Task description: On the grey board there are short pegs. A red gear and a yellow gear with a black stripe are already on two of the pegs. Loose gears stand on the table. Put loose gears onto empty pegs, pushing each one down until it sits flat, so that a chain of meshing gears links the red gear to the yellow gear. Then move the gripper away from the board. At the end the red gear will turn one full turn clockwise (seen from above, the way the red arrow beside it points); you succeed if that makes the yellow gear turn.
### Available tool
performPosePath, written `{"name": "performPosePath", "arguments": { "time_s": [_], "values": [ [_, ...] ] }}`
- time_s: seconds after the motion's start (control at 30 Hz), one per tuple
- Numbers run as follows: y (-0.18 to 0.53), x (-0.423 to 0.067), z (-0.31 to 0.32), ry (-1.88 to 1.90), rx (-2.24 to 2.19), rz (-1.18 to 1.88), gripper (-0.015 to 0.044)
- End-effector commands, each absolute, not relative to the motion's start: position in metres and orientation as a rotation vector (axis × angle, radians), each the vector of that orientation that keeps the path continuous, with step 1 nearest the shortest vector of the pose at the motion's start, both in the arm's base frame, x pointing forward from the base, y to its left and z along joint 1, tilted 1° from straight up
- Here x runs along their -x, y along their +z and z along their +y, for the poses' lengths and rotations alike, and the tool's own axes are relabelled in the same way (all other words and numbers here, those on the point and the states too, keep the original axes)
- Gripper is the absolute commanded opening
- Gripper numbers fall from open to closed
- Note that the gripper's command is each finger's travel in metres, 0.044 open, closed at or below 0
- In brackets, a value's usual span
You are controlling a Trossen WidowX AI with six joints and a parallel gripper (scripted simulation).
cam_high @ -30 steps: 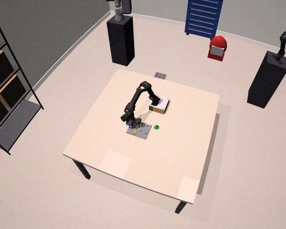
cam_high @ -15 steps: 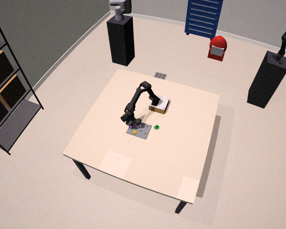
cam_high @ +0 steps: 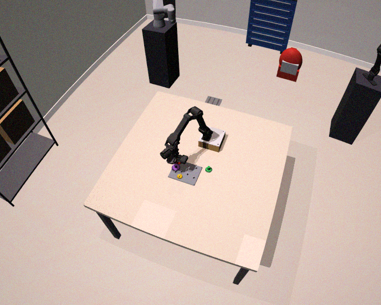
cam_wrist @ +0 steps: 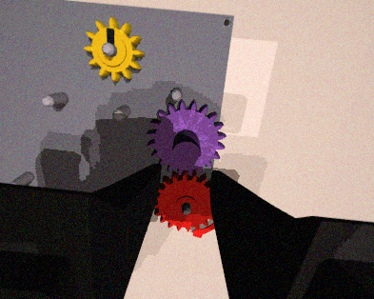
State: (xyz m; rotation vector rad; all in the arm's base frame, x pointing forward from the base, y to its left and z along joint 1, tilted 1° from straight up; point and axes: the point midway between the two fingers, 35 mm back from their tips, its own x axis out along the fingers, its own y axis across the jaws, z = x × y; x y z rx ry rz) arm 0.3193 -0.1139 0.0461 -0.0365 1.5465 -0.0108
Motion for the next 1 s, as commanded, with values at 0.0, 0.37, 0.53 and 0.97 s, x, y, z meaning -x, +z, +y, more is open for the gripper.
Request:
{"name": "performPosePath", "arguments": {
  "time_s": [0.0,0.37,0.53,0.97],
  "values": [
    [0.059,-0.319,-0.114,-0.018,0.034,1.541,0.0140],
    [0.047,-0.296,0.033,-0.227,-0.210,1.530,0.0429],
    [0.045,-0.270,0.078,-0.310,-0.300,1.522,0.0440],
    [0.041,-0.231,0.120,-0.410,-0.407,1.509,0.0440]
  ]
}}
